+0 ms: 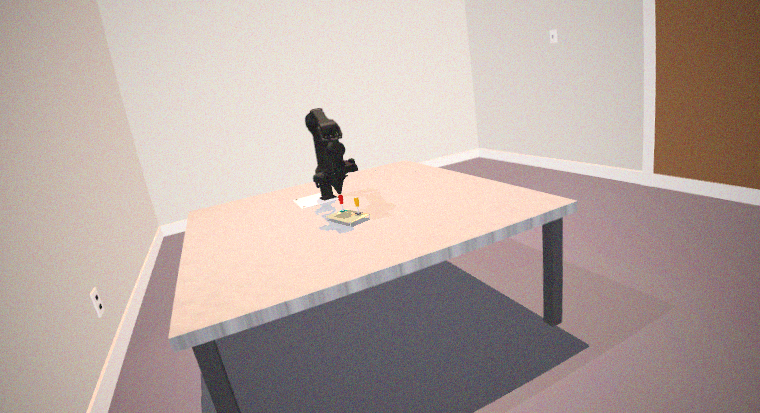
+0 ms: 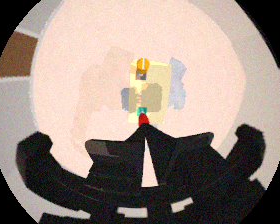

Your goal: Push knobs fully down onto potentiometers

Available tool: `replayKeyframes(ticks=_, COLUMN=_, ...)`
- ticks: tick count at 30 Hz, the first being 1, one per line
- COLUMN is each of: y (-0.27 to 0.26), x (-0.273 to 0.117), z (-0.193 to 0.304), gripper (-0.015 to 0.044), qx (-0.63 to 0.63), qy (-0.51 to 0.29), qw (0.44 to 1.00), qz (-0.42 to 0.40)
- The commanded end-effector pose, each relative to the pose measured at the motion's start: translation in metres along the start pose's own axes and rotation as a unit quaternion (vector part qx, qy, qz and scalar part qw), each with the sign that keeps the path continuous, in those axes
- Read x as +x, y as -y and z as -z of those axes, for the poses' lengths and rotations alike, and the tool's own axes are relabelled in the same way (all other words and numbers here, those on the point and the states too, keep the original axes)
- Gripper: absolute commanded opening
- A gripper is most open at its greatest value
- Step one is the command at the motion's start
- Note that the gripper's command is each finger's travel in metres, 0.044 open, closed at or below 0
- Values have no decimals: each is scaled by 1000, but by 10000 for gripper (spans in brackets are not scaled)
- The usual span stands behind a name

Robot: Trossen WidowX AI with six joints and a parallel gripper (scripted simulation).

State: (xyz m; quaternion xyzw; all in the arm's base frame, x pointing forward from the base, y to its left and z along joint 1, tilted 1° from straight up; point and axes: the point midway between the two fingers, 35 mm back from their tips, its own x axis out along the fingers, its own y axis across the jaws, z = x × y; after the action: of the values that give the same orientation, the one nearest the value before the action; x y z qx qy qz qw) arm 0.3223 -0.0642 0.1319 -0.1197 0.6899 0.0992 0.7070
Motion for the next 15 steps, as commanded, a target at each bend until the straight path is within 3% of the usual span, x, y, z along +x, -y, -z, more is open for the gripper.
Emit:
replayKeyframes(ticks=1, y=0, x=1, z=-1, gripper=0, qx=2, qy=1, qw=1000, qz=-2)
replayKeyframes(ticks=15, y=-1, x=5, z=-1, gripper=0, qx=2, qy=1, qw=1000, qz=-2)
